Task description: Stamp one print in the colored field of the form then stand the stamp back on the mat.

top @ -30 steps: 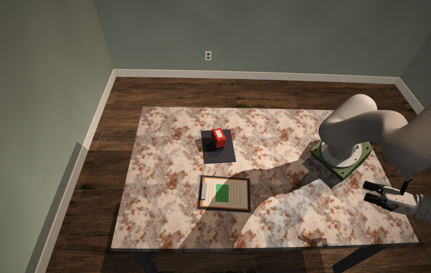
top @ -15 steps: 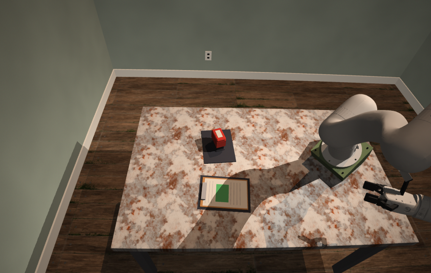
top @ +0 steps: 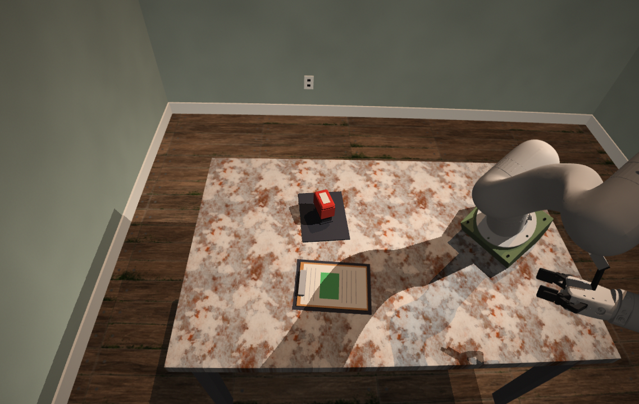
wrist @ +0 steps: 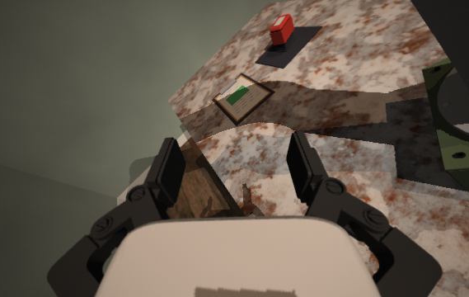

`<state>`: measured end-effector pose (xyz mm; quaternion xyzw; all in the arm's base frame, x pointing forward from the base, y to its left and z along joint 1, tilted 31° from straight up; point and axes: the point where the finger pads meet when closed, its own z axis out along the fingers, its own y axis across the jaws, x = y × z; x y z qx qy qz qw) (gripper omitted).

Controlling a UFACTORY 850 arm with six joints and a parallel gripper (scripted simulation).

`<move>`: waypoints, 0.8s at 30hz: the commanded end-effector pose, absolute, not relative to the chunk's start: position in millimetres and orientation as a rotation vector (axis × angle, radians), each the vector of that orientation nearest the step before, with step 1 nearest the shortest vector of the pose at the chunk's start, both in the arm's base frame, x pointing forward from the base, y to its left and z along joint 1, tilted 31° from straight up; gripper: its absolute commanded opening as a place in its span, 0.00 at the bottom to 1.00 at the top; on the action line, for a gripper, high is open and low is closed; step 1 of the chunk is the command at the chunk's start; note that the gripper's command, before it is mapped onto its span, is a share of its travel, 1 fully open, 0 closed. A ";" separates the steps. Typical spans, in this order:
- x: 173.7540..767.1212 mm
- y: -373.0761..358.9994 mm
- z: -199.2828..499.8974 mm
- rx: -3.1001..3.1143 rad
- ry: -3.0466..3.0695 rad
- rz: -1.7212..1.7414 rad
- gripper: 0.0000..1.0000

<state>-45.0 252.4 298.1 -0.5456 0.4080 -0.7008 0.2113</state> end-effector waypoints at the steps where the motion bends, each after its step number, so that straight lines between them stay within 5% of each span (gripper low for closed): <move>1: -42.3 252.5 297.3 -1.523 1.153 -1.949 1.00; 24: 25.8 245.4 269.6 -1.640 1.694 -1.932 1.00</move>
